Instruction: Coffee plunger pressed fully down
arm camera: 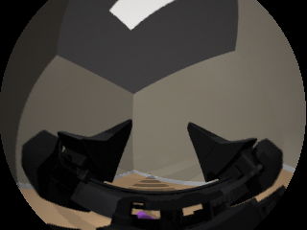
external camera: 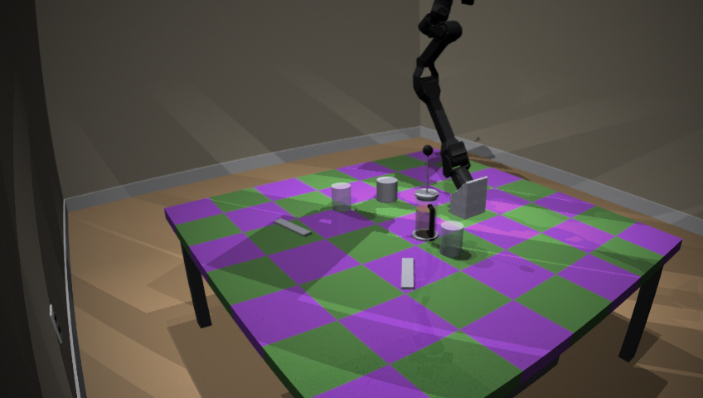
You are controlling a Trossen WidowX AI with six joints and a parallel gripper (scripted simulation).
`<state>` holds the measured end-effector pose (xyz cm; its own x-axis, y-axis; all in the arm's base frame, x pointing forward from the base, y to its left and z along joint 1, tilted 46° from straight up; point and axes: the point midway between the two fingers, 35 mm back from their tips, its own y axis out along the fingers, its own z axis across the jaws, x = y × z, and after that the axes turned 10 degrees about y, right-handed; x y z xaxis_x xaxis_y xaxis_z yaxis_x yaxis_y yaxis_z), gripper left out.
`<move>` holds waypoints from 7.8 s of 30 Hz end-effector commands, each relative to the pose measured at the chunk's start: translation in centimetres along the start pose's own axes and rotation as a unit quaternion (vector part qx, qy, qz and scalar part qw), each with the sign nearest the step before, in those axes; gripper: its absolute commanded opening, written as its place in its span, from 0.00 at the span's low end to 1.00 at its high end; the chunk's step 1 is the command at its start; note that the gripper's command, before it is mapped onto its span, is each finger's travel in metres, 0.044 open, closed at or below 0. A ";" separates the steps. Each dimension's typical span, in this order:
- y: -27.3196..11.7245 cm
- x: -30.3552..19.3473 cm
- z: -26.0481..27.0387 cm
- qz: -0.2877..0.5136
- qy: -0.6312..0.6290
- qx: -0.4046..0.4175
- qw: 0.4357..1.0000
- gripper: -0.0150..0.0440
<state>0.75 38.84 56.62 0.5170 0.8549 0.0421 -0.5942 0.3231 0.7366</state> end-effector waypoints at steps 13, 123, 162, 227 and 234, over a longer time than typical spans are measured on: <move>-6.0 11.6 -2.2 -0.329 -0.041 0.005 0.943 1.00; -55.5 -11.2 -7.6 -0.336 -0.109 -0.927 -0.123 0.45; -60.4 -14.7 -9.2 -0.337 -0.107 -0.928 -0.121 0.45; -63.2 -16.3 -9.1 -0.341 -0.118 -0.924 -0.125 0.77; -63.2 -16.3 -9.1 -0.341 -0.118 -0.924 -0.125 1.00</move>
<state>24.30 8.15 3.27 0.5723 0.4865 0.6602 0.8198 -0.3201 -0.4748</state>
